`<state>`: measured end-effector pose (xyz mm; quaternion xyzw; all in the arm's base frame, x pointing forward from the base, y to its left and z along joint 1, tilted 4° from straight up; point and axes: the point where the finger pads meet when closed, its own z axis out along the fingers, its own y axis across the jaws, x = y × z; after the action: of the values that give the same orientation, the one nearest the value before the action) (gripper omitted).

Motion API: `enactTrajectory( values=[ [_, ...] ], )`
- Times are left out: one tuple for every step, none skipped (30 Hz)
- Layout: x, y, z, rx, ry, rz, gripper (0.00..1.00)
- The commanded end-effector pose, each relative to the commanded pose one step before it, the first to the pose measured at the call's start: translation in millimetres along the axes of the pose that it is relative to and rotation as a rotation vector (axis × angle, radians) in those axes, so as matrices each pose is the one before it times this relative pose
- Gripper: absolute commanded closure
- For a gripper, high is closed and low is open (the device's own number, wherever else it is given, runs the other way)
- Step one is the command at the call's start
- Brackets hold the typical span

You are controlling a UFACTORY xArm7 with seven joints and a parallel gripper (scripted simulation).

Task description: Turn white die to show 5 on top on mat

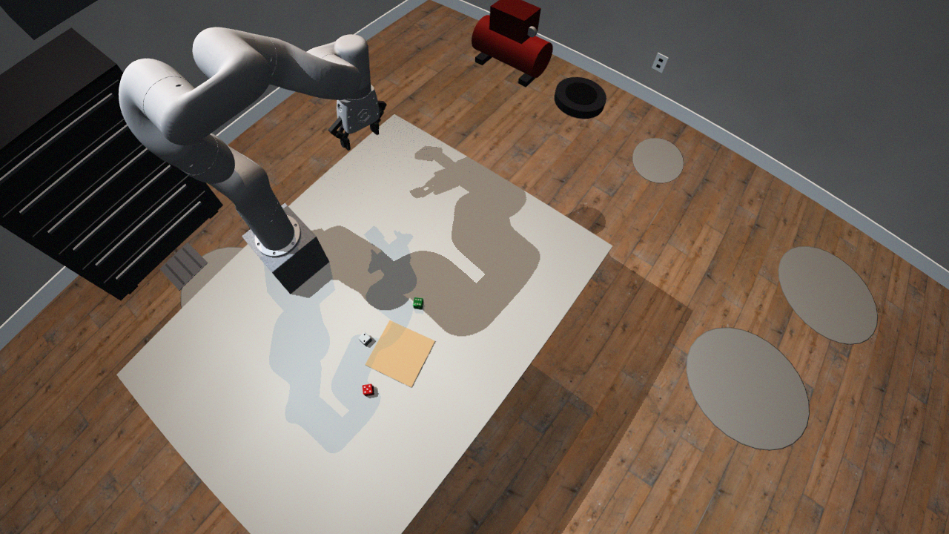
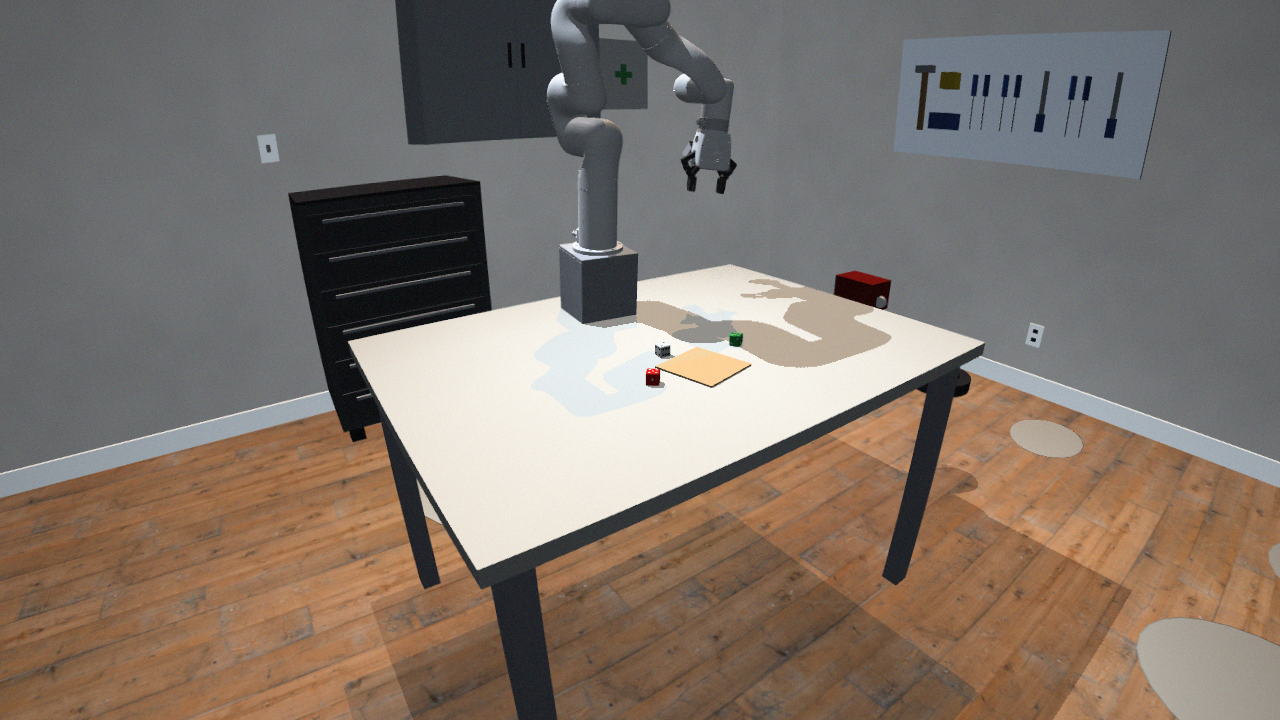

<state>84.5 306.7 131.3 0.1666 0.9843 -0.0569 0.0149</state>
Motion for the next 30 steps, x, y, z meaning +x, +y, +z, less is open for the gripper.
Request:
enactTrajectory(
  values=[
    [0.18, 1.16, -1.33, -0.00375, 0.00043, -0.00015, 0.00],
    [0.00, 0.00, 0.00, 0.00000, 0.00000, 0.00000, 0.00],
    [0.00, 0.00, 0.00, 0.00000, 0.00000, 0.00000, 0.00],
    [0.00, 0.00, 0.00, 0.00000, 0.00000, 0.00000, 0.00],
    [0.00, 0.00, 0.00, 0.00000, 0.00000, 0.00000, 0.00],
    [0.00, 0.00, 0.00, 0.00000, 0.00000, 0.00000, 0.00],
    [0.00, 0.00, 0.00, 0.00000, 0.00000, 0.00000, 0.00],
    [0.00, 0.00, 0.00, 0.00000, 0.00000, 0.00000, 0.00],
    [0.00, 0.00, 0.00, 0.00000, 0.00000, 0.00000, 0.00],
    [0.00, 0.00, 0.00, 0.00000, 0.00000, 0.00000, 0.00],
    [0.00, 0.00, 0.00, 0.00000, 0.00000, 0.00000, 0.00],
    [0.00, 0.00, 0.00, 0.00000, 0.00000, 0.00000, 0.00],
    [0.00, 0.00, 0.00, 0.00000, 0.00000, 0.00000, 0.00],
    [0.00, 0.00, 0.00, 0.00000, 0.00000, 0.00000, 0.00],
    [0.00, 0.00, 0.00, 0.00000, 0.00000, 0.00000, 0.00],
    [0.00, 0.00, 0.00, 0.00000, 0.00000, 0.00000, 0.00],
    [0.00, 0.00, 0.00, 0.00000, 0.00000, 0.00000, 0.00],
    [-0.29, 0.11, 0.11, 0.00017, 0.00066, 0.00092, 0.00],
    [-1.88, 0.67, 0.69, 0.00109, 0.00427, 0.00594, 0.00],
    [-4.72, 1.66, 1.69, 0.00249, 0.01047, 0.01479, 0.00],
    [-8.55, 2.91, 2.90, 0.00372, 0.01814, 0.02642, 0.00],
    [-13.23, 4.31, 4.12, 0.00395, 0.02611, 0.03995, 0.00],
    [-18.65, 5.73, 5.11, 0.00244, 0.03316, 0.05458, 0.00],
    [-18.35, 5.43, 4.25, -0.00052, 0.02897, 0.05195, 0.00],
    [-6.31, 1.93, 1.26, -0.00075, 0.00922, 0.01754, 0.00],
    [-21.66, 5.94, 4.02, -0.00439, 0.02881, 0.05869, 0.00],
    [-9.46, 2.66, 1.46, -0.00272, 0.01138, 0.02509, 0.00],
    [-25.06, 6.24, 3.52, -0.00903, 0.02671, 0.06459, 0.00],
    [-12.67, 3.21, 1.43, -0.00547, 0.01184, 0.03190, 0.00],
    [0.00, 0.00, 0.00, 0.00000, 0.00000, 0.00000, 0.00]
  ],
)
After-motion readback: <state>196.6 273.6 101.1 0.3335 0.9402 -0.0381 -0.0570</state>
